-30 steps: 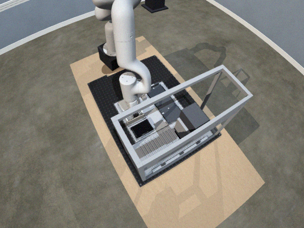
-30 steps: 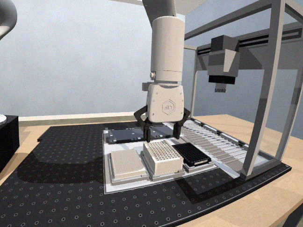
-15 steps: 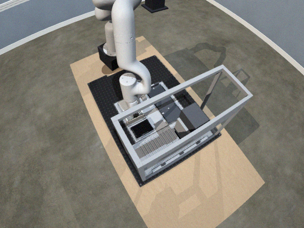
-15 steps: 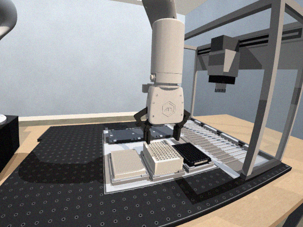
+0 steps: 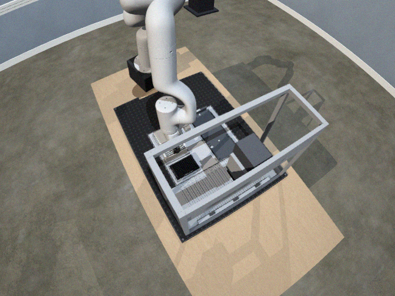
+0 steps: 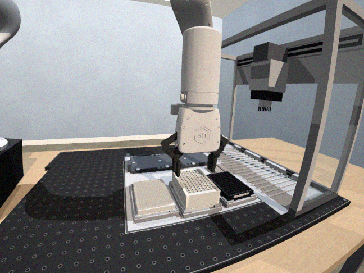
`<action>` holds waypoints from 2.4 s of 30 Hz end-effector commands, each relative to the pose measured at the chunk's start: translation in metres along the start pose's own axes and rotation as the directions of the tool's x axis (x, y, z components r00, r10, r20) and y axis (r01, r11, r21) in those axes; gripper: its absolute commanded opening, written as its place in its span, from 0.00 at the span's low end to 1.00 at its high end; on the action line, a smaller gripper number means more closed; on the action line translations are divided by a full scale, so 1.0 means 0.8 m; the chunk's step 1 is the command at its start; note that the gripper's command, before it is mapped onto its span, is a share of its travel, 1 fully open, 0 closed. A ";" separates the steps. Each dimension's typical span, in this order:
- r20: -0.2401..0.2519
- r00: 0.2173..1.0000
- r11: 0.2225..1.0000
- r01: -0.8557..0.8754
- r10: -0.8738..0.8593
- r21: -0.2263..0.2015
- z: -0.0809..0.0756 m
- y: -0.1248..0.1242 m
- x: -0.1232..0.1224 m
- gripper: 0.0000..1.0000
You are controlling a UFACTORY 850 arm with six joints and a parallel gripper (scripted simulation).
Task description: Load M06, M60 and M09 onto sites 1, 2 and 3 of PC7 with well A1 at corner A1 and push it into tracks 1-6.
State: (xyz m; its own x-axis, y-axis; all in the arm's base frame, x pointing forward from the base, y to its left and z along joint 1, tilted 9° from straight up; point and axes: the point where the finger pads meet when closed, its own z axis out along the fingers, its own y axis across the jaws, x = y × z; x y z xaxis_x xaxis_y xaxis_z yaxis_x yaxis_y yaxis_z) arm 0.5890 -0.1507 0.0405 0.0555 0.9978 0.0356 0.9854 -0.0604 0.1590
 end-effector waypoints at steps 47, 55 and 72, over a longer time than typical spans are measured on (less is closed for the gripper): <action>0.000 1.000 1.000 0.000 0.000 -0.002 0.035 0.001 0.000 1.00; 0.000 1.000 1.000 0.000 0.000 -0.002 0.040 0.001 0.000 1.00; 0.000 1.000 1.000 0.000 0.000 -0.001 0.050 0.001 0.000 1.00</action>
State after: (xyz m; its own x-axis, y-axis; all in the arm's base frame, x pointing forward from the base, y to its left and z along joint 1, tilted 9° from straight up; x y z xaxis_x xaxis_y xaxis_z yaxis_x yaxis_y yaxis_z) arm 0.5955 -0.1496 0.0001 0.0554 0.9978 0.0357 0.9854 -0.0604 0.1589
